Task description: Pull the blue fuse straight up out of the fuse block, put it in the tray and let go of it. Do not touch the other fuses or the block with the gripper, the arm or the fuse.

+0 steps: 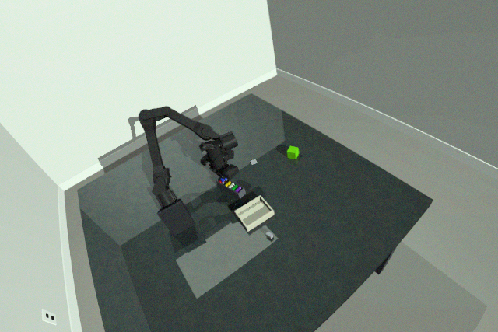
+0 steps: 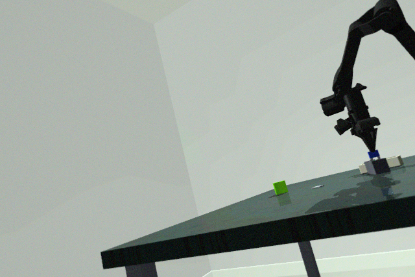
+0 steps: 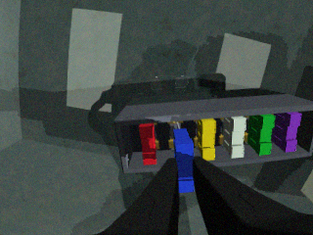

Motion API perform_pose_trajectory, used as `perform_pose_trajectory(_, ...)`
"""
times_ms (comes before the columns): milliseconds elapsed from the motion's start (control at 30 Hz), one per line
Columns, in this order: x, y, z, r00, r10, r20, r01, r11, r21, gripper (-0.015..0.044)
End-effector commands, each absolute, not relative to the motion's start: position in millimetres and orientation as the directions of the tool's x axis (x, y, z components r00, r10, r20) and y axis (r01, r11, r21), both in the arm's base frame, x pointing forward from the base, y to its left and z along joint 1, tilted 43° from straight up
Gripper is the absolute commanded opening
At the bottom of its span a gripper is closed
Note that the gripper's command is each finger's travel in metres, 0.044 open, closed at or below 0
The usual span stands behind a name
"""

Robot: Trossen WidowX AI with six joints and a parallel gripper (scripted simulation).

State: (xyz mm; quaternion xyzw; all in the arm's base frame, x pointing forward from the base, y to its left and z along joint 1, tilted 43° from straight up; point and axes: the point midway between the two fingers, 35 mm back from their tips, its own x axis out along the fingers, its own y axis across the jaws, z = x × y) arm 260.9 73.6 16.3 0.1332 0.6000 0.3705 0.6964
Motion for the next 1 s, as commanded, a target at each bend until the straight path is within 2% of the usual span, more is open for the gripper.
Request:
perform_pose_trajectory(0,261,72,18,0.005,0.675,-0.738,-0.359,0.69,0.628,0.0)
perform_pose_trajectory(967,264,48,34,0.006,0.672,-0.74,-0.359,0.692,0.626,0.0)
